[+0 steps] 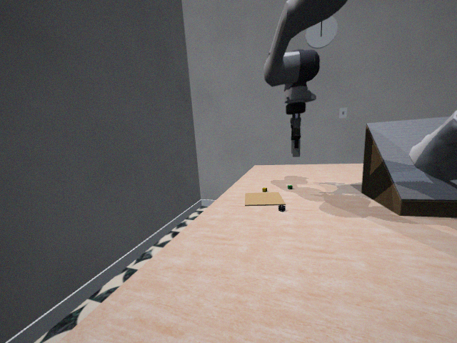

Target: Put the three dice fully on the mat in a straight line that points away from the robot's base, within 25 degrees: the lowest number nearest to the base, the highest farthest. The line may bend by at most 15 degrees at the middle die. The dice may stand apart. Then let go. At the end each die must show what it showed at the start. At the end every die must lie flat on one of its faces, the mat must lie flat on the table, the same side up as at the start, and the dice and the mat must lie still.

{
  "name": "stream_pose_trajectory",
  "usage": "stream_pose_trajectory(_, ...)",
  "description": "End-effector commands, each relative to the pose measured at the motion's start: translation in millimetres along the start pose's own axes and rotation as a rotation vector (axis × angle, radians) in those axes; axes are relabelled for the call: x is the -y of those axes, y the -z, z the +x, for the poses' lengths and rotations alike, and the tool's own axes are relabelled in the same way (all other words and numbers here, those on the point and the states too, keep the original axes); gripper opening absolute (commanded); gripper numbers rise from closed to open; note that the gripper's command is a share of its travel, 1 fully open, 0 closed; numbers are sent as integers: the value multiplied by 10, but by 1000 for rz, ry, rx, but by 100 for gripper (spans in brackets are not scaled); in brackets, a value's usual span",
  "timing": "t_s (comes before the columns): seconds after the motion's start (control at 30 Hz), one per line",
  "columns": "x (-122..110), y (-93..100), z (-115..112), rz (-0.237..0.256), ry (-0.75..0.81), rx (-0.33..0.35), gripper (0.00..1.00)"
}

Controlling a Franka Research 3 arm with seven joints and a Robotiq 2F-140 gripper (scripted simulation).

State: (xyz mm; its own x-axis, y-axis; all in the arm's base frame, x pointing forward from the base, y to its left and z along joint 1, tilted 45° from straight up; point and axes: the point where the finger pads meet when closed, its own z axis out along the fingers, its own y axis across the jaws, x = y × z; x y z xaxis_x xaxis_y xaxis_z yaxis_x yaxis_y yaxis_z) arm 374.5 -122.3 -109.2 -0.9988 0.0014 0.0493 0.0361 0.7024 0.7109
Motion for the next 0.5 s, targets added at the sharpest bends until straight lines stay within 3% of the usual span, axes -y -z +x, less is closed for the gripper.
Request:
stream_pose_trajectory(0.0,7,-4,2,2,-9,-2,100)
stream_pose_trajectory(0.23,8,-74,2,1,-9,-2,100)
stream_pose_trajectory(0.47,13,-539,5,1,-9,-2,100)
